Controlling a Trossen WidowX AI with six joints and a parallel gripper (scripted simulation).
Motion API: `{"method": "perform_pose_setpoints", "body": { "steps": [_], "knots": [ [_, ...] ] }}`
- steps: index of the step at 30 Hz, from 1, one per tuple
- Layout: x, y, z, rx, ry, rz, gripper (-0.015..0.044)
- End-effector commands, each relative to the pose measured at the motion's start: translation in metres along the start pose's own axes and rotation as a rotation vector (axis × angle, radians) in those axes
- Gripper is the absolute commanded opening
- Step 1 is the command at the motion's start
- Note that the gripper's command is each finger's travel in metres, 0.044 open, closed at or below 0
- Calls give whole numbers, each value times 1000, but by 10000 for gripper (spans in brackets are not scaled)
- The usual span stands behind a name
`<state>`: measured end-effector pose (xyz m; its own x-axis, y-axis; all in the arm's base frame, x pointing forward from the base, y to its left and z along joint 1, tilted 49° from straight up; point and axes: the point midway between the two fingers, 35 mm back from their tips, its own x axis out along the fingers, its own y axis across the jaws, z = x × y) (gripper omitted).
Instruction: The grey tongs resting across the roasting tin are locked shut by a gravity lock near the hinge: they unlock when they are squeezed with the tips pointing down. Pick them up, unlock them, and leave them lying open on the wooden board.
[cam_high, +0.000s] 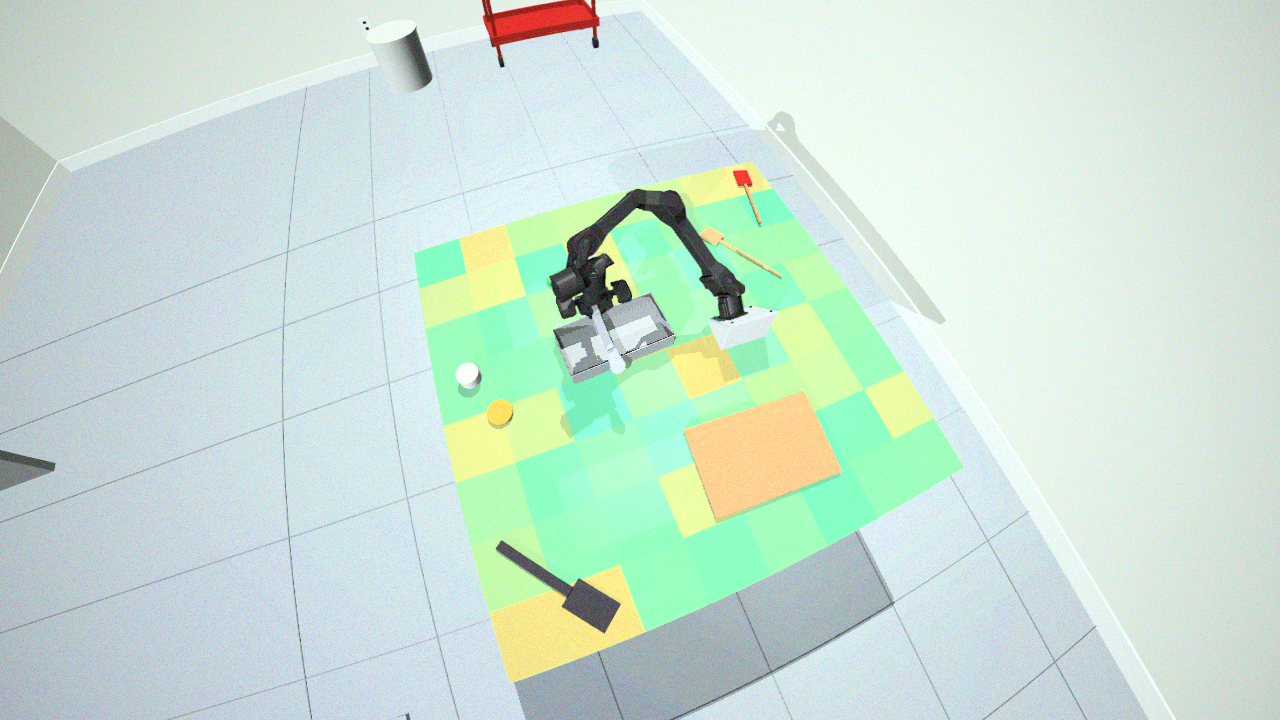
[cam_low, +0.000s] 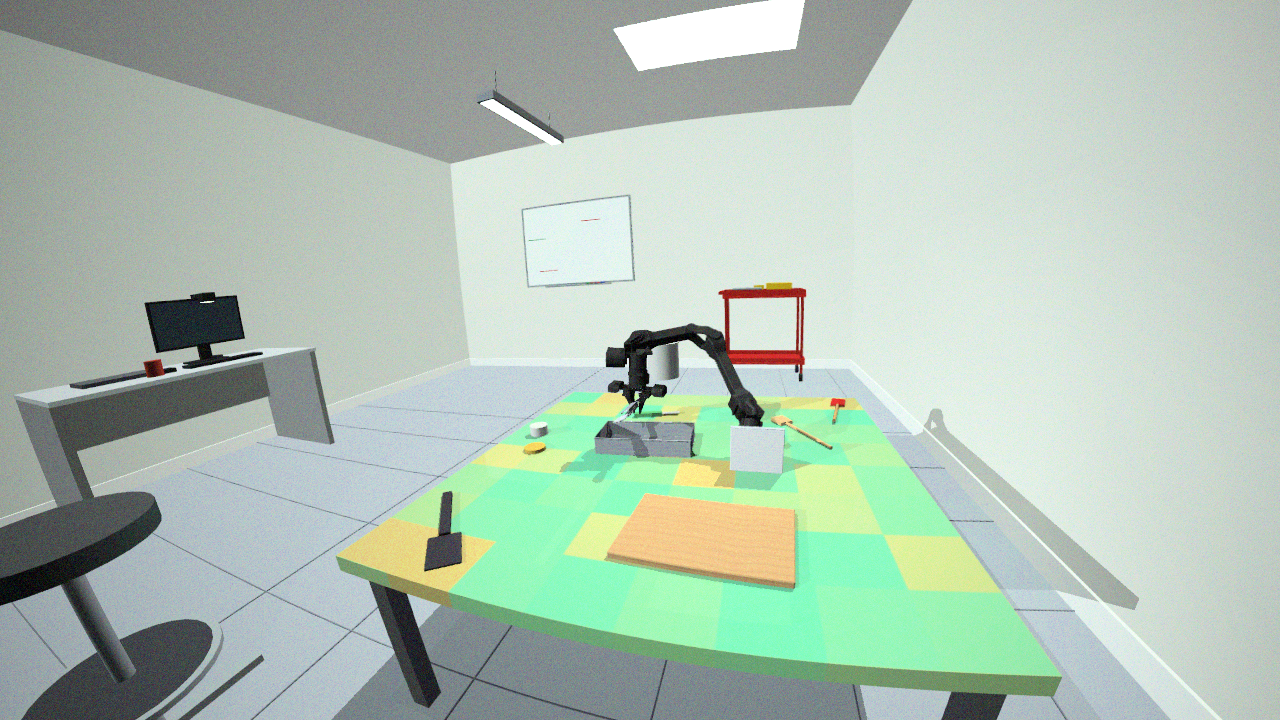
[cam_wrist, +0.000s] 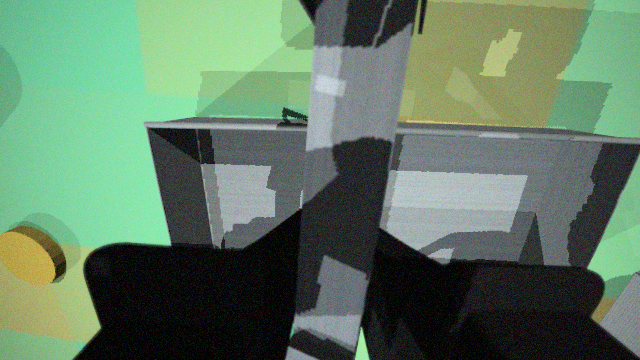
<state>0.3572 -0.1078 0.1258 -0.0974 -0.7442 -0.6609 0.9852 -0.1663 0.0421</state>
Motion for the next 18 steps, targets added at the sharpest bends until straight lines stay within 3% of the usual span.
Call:
{"method": "perform_pose_setpoints", "body": {
  "steps": [1,18],
  "knots": [
    [-2,0,1,8,-3,-44,-150],
    [-3,3,-15,-55,-8,-69,-150]
  ]
}}
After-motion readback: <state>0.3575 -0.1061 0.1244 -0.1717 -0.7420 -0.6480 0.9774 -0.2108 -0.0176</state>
